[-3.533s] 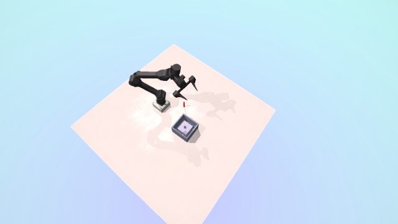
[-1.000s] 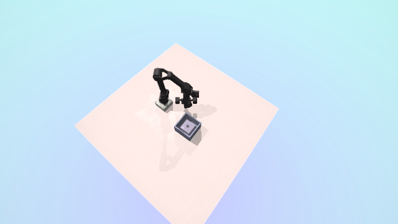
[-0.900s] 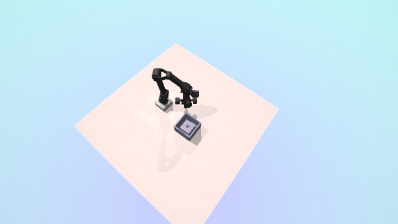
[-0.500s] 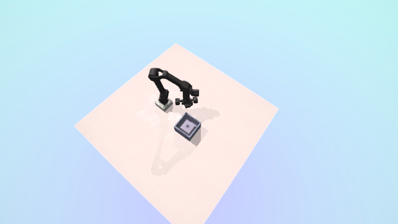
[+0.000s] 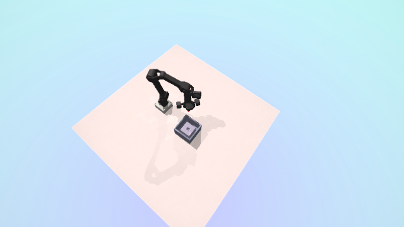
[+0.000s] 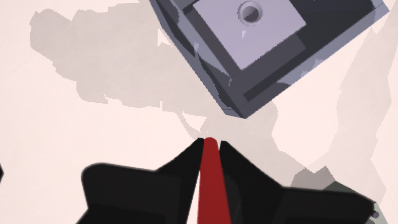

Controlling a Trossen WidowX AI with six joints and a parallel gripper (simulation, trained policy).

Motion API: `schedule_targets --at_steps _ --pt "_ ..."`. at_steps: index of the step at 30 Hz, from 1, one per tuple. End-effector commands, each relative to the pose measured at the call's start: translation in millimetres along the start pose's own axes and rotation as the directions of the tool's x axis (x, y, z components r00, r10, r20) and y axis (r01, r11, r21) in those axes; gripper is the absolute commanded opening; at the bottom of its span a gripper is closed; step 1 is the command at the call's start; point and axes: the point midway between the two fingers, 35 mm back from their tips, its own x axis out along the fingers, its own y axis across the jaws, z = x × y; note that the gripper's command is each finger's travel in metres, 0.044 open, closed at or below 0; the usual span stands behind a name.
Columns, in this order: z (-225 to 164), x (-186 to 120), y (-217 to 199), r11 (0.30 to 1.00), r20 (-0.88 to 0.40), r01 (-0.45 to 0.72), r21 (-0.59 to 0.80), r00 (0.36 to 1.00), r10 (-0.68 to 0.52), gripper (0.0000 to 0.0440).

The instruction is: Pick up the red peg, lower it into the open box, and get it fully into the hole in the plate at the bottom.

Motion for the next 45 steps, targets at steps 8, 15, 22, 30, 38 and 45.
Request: schedule_targets --at_steps 8,15,22,30,38,45 --pt "48.0 -12.1 -0.6 1.000 0.040 0.005 0.025 0.999 -0.006 0.0000" --pt "73.9 -7.2 -6.2 0.998 0.042 0.009 0.066 0.999 -0.012 0.0000" --pt "98.0 3.0 -12.8 0.993 0.043 0.012 0.113 0.999 -0.017 0.0000" --pt "120.3 18.1 -20.0 0.987 0.036 0.012 0.163 0.999 -0.018 0.0001" --pt "131.8 34.9 -24.8 0.981 0.006 0.015 0.193 1.000 -0.017 0.0007" --pt "132.8 54.8 -26.8 0.979 -0.030 0.030 0.200 0.999 -0.025 0.0003"
